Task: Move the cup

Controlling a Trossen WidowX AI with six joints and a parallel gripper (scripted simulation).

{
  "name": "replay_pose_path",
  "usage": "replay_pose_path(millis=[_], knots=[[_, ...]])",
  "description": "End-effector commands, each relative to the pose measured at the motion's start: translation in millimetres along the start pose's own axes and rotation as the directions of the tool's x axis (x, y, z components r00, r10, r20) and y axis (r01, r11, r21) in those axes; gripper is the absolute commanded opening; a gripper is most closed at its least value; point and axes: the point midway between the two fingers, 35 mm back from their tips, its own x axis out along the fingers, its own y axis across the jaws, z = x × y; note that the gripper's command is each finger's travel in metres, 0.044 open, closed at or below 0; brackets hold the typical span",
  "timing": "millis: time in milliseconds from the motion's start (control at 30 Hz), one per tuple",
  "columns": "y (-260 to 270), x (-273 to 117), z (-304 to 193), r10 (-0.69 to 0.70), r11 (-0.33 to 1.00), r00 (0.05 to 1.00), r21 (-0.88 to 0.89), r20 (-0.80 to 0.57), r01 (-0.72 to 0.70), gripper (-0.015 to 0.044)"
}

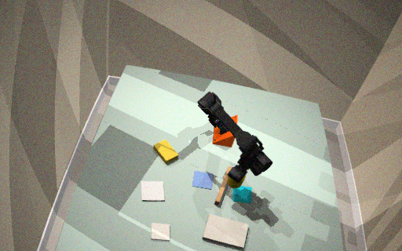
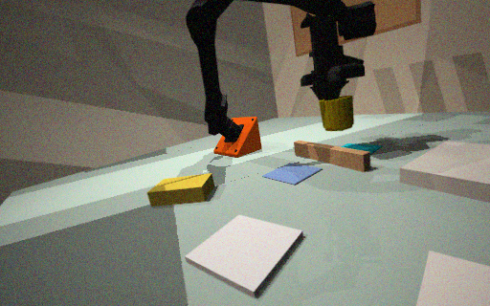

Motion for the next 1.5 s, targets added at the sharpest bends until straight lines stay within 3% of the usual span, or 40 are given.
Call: replay_pose_path(millis=[0,733,1467], knots=[[4.0,0.3,9.7,0.006,1.000,1.000,0.000,0.000,-0.006,0.0000],[19.6,0.0,52.3,0.007,1.000,1.000,0.001,0.003,-0.007,0.0000],[19.1,25.8,53.3,0.006,1.000,1.000,0.002,0.002,-0.006,0.0000]])
